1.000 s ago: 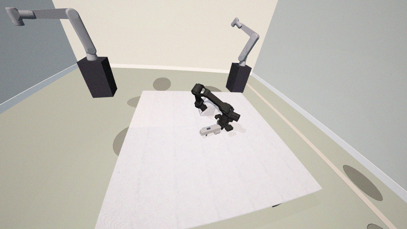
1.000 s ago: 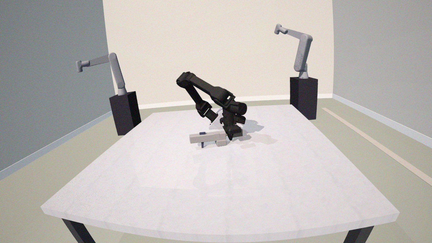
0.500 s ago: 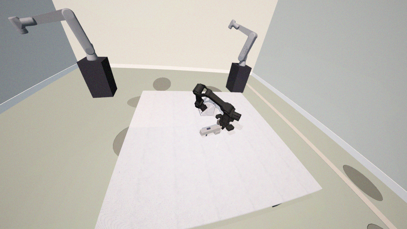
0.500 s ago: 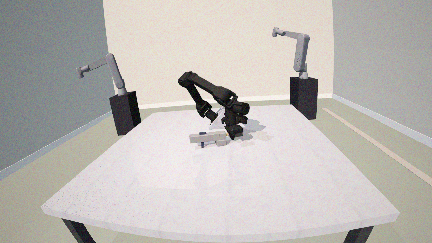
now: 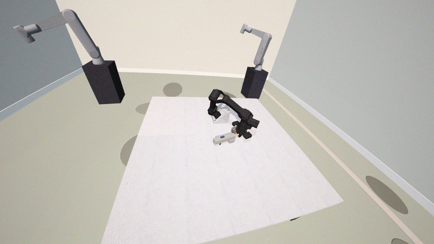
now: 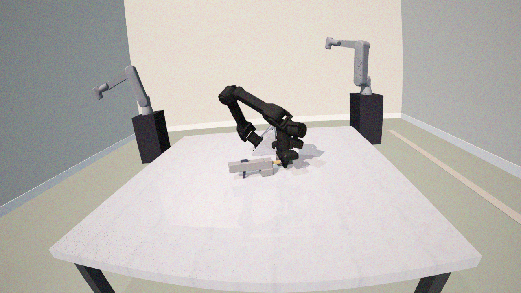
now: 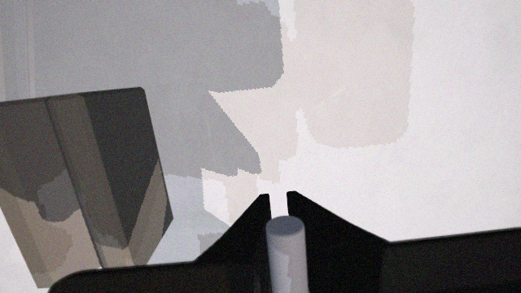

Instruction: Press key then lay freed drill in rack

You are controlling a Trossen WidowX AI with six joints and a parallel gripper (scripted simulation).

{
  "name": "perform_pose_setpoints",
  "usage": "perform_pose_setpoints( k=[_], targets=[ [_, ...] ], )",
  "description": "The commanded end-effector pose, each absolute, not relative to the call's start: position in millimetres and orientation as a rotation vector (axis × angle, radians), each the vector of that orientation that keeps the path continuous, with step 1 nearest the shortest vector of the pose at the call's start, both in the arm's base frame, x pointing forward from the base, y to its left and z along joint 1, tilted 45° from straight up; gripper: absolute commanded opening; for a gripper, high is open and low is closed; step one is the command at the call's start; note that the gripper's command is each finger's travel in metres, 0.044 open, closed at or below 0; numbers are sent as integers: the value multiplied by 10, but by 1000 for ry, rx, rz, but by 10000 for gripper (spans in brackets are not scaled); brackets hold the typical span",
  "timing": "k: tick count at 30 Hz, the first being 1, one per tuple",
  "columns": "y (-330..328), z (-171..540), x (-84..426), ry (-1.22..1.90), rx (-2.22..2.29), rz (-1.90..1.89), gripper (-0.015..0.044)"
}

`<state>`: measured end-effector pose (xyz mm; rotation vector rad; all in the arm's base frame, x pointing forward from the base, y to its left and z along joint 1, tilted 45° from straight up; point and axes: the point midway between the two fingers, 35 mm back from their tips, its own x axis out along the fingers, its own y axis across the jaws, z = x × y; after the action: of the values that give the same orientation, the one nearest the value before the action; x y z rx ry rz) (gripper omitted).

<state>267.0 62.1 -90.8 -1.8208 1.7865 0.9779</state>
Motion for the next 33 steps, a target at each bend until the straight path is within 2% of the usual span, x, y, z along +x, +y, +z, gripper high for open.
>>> perform_pose_setpoints(
  k=[1,5,22,33],
  targets=[
    [684,-951,2677,1781,-1815,974,0],
    [724,-991,2666,1781,-1815,974,0],
    [643,-945,2669,1781,-1816,974,440],
    [597,-917,2689,1781,-1816,974,440]
  ],
)
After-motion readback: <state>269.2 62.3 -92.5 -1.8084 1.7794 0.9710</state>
